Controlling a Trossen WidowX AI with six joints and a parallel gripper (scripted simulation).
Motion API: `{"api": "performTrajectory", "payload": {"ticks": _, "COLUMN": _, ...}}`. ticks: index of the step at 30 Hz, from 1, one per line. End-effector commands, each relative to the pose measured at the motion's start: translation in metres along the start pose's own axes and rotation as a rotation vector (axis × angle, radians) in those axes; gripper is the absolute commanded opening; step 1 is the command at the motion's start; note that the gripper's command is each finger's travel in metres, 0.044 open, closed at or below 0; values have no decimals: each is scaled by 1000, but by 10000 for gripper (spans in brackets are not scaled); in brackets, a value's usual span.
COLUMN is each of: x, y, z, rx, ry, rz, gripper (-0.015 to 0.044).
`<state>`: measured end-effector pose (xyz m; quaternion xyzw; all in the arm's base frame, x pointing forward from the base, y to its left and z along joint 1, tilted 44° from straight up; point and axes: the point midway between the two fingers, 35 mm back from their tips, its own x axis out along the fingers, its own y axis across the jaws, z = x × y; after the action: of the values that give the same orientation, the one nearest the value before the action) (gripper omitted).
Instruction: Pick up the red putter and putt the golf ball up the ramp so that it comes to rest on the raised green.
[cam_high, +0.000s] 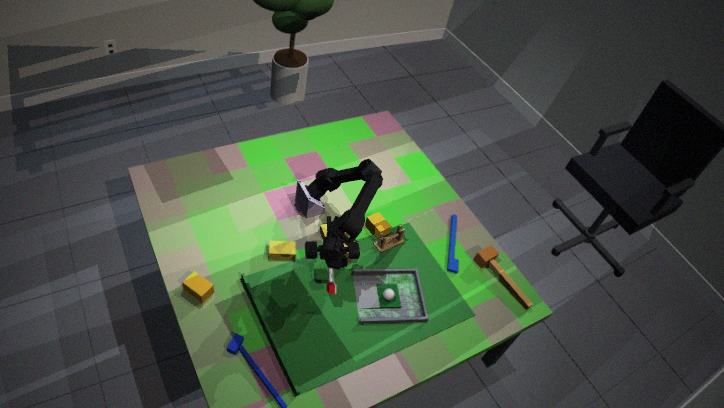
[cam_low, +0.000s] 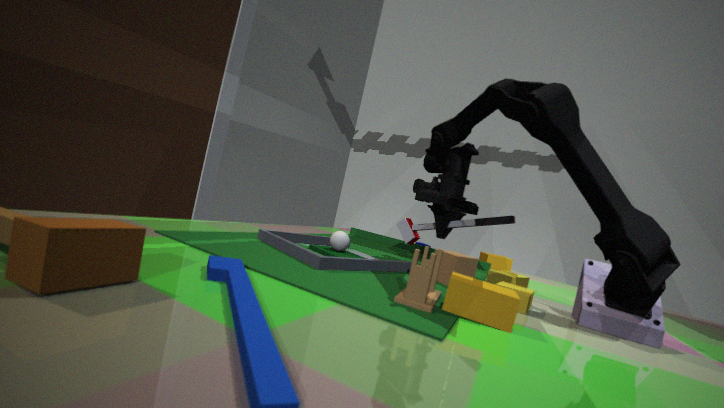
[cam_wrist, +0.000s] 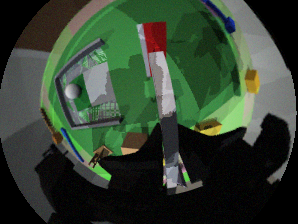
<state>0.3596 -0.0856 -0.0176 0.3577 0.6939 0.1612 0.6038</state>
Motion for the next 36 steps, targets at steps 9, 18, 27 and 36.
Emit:
{"api": "performTrajectory", "payload": {"ticks": 9, "x": -13, "y": 0, "z": 0, "rx": 0, "ry": -9, "rz": -1, "gripper": 0}}
{"api": "performTrajectory", "payload": {"ticks": 18, "x": -13, "y": 0, "z": 0, "rx": 0, "ry": -9, "rz": -1, "gripper": 0}}
{"api": "performTrajectory", "payload": {"ticks": 27, "x": -13, "y": 0, "z": 0, "rx": 0, "ry": -9, "rz": -1, "gripper": 0}}
{"api": "performTrajectory", "payload": {"ticks": 36, "x": -13, "y": 0, "z": 0, "rx": 0, "ry": -9, "rz": -1, "gripper": 0}}
